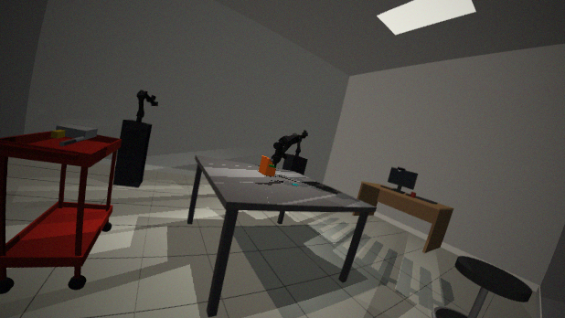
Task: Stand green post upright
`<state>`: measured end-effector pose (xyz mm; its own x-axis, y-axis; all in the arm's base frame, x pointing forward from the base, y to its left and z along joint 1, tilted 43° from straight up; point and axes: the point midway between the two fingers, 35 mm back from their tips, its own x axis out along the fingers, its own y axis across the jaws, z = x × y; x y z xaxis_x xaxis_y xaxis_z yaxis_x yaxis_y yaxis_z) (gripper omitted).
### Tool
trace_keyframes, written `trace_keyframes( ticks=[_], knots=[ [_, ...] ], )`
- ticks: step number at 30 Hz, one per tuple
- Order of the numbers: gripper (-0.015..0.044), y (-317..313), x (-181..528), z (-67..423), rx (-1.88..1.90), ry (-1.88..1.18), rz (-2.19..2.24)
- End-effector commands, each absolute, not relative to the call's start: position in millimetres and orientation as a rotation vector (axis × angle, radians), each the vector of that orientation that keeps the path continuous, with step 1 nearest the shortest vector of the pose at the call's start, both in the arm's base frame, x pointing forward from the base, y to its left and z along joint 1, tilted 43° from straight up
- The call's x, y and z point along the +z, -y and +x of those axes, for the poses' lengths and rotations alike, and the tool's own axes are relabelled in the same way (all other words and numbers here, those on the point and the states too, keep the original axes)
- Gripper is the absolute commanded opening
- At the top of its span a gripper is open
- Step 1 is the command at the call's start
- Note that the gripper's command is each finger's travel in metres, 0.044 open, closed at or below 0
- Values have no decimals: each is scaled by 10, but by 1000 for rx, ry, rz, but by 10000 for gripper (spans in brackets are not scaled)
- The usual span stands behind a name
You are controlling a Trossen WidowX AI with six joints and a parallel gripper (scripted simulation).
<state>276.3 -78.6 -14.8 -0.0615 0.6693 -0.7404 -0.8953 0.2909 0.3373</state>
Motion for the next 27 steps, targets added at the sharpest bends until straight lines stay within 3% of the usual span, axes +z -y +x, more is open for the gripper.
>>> trace_keyframes(
  ticks=[1, 27],
  knots=[
    [23, 757, -54, 2852, 1266, -1028, -256],
    [23, 304, 463, 3185, 951, -1313, 127]
  ],
)
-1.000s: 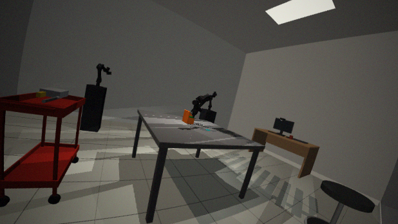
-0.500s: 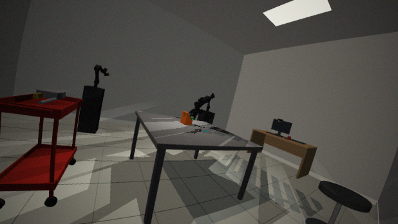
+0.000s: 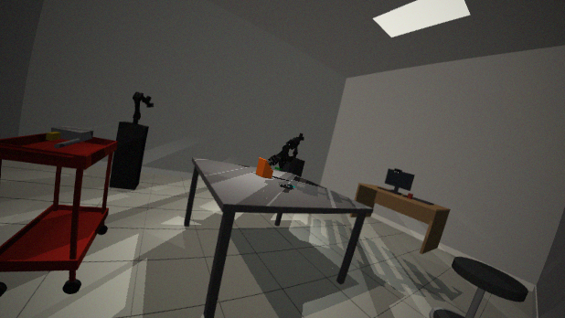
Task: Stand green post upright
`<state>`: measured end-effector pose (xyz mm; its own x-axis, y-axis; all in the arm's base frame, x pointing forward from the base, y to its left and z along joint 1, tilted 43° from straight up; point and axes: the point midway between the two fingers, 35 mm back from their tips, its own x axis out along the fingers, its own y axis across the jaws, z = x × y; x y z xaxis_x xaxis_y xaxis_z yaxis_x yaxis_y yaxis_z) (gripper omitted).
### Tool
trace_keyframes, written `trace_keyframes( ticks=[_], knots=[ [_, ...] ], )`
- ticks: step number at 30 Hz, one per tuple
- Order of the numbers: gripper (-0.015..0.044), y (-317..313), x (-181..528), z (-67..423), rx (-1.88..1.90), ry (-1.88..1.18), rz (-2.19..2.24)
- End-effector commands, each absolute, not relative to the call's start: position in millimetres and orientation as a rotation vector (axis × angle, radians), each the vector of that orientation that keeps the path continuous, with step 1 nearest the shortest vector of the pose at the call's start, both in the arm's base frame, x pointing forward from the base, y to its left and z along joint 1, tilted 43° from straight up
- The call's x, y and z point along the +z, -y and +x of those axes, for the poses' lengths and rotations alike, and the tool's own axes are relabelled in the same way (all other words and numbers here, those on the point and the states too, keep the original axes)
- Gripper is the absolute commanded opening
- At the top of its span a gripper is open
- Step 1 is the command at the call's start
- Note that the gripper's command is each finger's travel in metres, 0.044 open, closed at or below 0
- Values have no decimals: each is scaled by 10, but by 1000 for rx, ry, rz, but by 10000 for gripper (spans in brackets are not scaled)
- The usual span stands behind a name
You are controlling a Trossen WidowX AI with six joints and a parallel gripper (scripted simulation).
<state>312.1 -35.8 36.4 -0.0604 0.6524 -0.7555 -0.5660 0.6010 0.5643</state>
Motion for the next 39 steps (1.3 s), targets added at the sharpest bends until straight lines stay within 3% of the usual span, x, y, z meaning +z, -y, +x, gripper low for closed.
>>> trace_keyframes(
  ticks=[1, 39],
  knots=[
    [23, 284, 484, 3195, 938, -1322, 142],
    [23, -558, 1321, 3345, 430, -1615, 723]
  ],
)
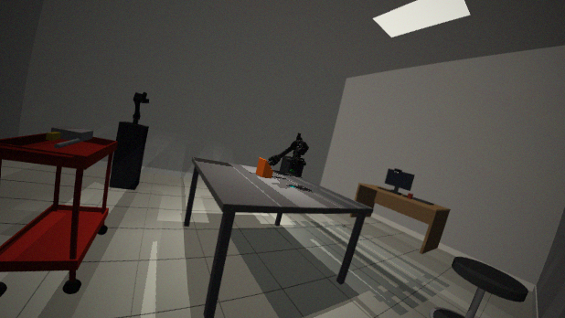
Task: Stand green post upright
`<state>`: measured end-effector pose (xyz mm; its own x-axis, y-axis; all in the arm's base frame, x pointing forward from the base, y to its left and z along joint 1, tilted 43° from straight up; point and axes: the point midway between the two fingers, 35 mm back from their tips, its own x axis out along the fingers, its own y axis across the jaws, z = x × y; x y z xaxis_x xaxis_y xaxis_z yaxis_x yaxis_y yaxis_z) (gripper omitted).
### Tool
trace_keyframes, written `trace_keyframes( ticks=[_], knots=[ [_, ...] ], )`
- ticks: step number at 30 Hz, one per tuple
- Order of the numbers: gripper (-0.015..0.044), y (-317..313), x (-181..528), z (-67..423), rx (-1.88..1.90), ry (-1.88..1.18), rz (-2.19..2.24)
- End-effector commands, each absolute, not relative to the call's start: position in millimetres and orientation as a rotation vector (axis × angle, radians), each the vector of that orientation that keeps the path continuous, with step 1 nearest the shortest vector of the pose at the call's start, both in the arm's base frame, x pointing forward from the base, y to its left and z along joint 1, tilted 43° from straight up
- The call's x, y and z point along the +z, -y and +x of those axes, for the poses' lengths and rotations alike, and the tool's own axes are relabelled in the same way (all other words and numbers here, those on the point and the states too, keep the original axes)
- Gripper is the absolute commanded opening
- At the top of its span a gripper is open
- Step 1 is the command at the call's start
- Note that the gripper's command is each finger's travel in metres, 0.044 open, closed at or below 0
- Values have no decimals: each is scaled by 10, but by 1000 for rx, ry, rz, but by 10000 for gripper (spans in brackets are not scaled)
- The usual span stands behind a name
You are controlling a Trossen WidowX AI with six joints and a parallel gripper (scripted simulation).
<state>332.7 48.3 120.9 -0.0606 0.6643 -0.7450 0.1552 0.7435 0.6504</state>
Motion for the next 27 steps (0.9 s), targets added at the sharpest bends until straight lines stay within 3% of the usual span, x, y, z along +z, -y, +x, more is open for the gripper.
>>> trace_keyframes(
  ticks=[1, 27],
  knots=[
    [23, -581, 1344, 3343, 416, -1622, 739],
    [23, -726, 1317, 3301, 289, -1618, 710]
  ],
)
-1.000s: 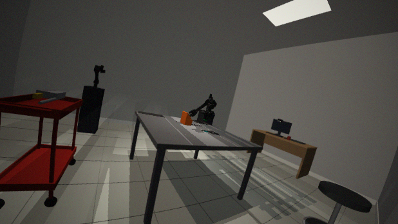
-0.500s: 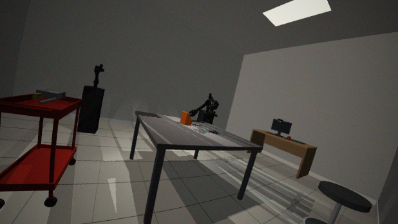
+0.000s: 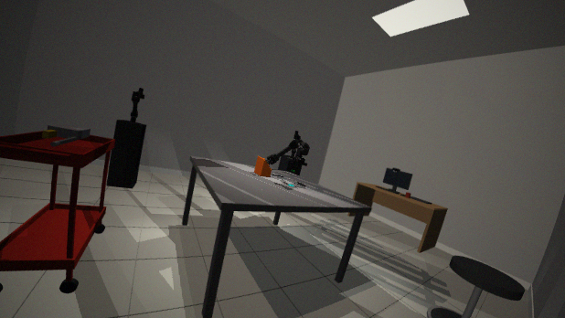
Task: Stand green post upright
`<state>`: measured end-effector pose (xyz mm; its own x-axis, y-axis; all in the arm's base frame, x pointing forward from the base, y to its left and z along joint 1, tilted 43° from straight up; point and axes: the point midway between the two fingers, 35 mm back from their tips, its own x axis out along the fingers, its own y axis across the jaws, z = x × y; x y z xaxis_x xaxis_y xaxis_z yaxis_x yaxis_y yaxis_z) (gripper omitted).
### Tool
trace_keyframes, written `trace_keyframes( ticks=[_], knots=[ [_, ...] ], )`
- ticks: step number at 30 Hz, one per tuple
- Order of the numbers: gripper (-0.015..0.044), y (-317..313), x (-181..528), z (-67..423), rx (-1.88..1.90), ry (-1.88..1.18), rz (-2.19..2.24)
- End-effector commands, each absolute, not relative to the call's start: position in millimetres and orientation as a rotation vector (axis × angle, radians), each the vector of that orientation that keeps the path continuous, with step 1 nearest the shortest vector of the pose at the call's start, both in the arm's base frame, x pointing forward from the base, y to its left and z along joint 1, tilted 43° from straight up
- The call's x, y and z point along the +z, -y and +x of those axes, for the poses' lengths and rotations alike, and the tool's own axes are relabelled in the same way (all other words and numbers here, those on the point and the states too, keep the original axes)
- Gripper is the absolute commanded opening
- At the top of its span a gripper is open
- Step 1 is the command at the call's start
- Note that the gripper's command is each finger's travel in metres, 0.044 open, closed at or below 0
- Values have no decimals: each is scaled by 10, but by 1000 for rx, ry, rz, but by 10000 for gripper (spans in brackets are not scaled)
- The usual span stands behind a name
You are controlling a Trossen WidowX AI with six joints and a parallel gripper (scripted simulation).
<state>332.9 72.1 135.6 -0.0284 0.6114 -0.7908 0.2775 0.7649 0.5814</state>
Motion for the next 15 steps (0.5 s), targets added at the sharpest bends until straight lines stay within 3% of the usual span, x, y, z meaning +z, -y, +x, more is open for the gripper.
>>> trace_keyframes(
  ticks=[1, 15],
  knots=[
    [23, -728, 1310, 3300, 285, -1616, 704],
    [23, -755, 1214, 3290, 231, -1576, 631]
  ],
)
